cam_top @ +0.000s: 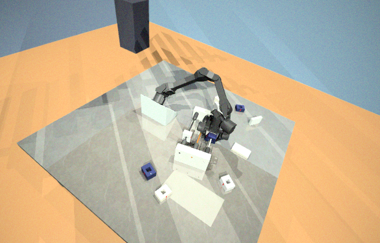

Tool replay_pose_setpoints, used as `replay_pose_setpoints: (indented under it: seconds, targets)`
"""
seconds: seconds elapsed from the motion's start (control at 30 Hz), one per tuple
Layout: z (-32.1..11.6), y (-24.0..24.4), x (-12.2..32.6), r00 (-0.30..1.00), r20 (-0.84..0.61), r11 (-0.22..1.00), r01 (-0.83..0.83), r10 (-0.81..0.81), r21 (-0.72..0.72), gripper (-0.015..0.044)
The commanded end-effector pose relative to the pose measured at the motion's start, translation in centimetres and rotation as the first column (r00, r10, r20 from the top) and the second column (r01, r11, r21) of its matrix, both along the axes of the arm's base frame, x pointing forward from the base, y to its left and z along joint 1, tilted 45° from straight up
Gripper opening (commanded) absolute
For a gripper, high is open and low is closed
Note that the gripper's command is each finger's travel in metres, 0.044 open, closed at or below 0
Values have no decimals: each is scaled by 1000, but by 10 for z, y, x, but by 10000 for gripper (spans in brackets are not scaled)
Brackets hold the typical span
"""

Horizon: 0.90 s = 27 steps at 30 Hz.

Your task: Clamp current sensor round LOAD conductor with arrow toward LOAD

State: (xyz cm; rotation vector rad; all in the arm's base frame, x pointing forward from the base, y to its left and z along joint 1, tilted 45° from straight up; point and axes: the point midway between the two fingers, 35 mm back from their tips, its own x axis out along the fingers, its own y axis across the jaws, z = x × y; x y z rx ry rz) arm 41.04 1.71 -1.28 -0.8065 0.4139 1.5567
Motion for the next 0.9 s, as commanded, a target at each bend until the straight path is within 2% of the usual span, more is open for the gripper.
replay_pose_setpoints:
  seconds: [0.0,0.4,0.87]
  targets:
    - [0,0,0,1000,2,1000,3,-3,0,0]
    - [-1,1,3,969,169,983,168,-179,75,0]
    - [-1,1,3,968,172,982,171,-182,77,0]
